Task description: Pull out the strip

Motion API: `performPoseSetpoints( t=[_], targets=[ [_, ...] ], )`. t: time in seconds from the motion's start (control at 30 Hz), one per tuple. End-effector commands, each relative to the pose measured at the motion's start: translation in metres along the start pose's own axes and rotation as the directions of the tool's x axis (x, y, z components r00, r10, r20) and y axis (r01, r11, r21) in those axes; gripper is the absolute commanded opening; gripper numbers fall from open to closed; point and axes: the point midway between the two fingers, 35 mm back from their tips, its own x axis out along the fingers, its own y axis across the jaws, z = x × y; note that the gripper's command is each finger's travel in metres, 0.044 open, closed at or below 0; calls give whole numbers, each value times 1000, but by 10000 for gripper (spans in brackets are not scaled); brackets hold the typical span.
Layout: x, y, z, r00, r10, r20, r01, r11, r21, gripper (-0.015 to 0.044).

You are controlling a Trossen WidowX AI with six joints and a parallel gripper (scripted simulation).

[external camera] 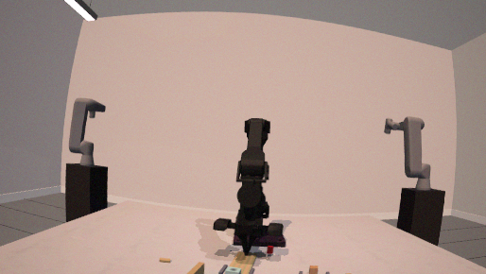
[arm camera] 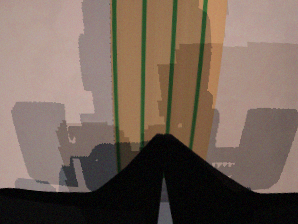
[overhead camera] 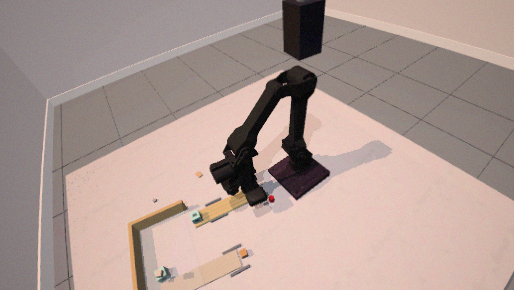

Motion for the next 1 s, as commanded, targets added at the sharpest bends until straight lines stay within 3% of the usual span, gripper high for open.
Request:
performPoseSetpoints(
  t=[0.0,0.97],
  targets=[
    [5,0,-14,999,0,-32,0,1000,1,0],
    [4,0,-30,999,0,-33,0,1000,1,0]
  ],
)
